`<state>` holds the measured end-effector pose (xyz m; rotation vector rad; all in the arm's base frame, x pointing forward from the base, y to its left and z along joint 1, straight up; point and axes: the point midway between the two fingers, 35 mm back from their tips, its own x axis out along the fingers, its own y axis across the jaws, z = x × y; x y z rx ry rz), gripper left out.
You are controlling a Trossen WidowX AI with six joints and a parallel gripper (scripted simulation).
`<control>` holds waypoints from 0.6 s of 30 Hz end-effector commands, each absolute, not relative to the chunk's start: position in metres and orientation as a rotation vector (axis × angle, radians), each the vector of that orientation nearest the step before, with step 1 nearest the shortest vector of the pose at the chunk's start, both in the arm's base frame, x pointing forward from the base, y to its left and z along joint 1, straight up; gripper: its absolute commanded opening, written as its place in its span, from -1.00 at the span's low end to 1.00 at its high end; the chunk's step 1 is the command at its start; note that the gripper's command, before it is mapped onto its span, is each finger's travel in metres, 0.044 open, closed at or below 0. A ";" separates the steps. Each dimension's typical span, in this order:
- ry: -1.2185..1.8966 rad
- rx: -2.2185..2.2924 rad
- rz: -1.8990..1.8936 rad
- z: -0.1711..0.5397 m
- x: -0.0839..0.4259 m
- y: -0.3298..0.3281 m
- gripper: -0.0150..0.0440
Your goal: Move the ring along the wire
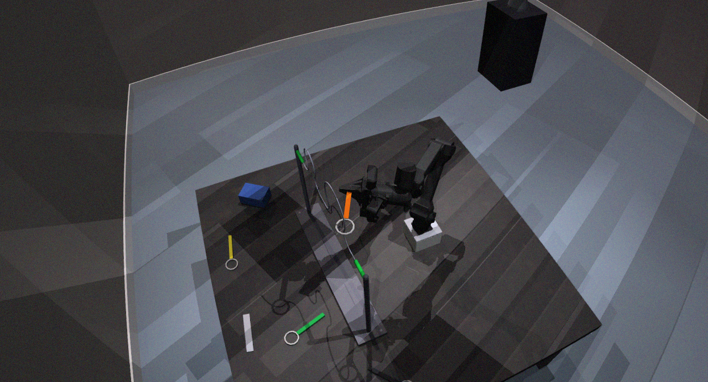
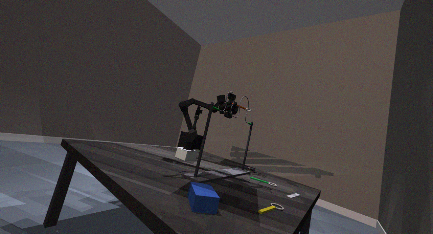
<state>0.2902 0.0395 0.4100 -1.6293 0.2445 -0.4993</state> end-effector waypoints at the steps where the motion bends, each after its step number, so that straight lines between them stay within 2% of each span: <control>1: 0.229 -1.689 -0.516 0.412 0.290 0.039 -1.00; 18: 0.186 -1.873 -0.561 0.416 0.290 0.039 -1.00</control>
